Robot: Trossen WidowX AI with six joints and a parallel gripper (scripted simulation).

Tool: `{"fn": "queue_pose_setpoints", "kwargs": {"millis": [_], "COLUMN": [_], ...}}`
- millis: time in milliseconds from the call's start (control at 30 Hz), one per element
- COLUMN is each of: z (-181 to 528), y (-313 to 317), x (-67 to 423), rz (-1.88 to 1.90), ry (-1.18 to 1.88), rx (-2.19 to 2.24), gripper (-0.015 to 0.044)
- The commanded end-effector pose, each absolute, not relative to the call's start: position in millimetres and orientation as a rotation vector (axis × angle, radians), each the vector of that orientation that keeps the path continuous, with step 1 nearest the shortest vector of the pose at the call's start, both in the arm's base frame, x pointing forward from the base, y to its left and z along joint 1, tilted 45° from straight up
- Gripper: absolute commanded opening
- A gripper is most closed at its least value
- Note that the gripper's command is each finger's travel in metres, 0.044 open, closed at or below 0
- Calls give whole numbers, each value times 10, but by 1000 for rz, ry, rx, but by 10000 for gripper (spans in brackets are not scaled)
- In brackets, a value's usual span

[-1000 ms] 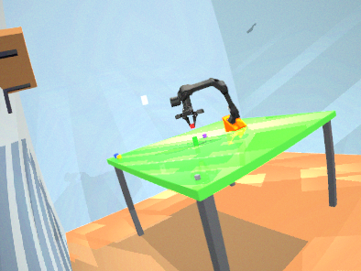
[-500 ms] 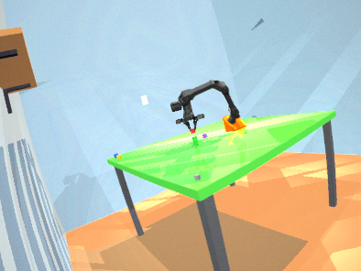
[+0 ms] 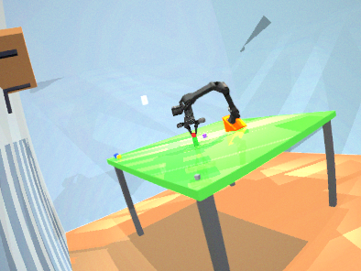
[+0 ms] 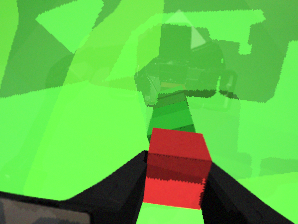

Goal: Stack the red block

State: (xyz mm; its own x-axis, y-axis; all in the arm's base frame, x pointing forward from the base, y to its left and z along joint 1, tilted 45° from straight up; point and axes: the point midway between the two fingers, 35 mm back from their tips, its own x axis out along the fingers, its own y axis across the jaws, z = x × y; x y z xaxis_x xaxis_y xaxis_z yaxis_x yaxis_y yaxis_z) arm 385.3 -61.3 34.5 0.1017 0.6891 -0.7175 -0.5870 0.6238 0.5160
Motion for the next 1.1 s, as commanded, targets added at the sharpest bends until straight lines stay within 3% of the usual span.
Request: {"fn": "queue_pose_setpoints", "kwargs": {"millis": [0, 800, 1067], "z": [335, 358, 331], "y": [-598, -623, -602], "x": [3850, 3850, 3847], "rz": [945, 944, 946], "ry": [1126, 1126, 1128], "rx": [115, 115, 111], "gripper": [0, 0, 210]}}
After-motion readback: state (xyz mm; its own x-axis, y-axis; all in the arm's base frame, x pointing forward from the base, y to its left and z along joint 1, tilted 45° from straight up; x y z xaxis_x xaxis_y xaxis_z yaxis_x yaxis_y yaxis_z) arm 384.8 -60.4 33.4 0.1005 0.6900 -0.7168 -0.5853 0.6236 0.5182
